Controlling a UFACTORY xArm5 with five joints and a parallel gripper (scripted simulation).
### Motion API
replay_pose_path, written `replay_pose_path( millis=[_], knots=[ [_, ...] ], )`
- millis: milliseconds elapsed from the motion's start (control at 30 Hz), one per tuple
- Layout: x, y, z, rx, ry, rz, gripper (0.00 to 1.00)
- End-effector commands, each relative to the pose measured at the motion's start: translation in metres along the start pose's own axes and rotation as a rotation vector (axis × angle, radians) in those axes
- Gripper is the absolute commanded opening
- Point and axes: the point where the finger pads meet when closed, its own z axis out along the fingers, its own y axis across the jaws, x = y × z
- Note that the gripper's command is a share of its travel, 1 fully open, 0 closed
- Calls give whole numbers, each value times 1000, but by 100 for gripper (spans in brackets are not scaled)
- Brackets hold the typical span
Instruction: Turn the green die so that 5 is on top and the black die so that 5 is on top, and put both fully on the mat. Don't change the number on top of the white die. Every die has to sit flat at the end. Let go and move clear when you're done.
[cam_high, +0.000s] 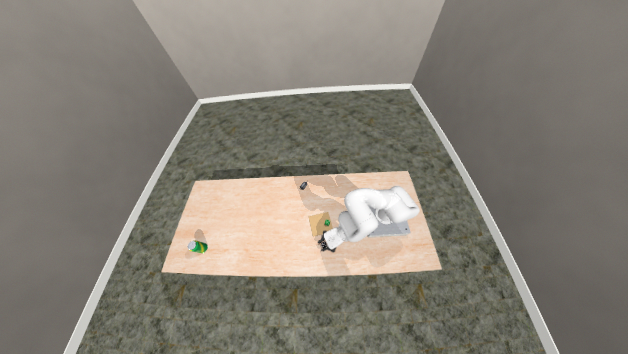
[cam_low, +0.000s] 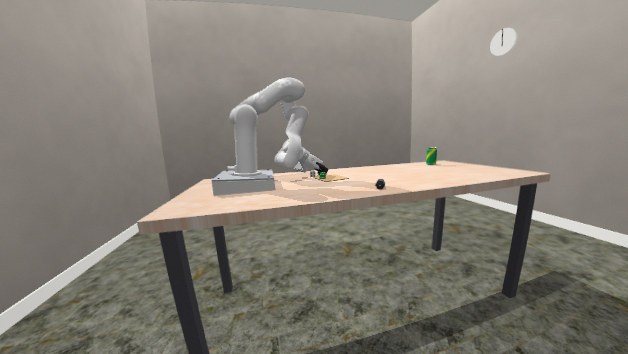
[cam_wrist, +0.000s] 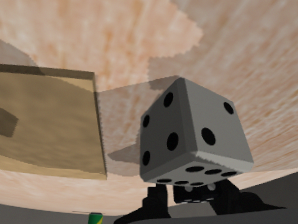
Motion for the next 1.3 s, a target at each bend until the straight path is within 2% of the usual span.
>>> replay_pose_path(
  millis=[0,267,600,1000,1267],
  knots=[
    [-1,0,0,0,-2,0,47],
    [-1,0,-5,0,-2,0,47],
    [-1,1,-39,-1,-2,0,47],
    [-1,1,-50,-2,-2,0,47],
    [-12,1,-58,-3,-2,0,47]
  ],
)
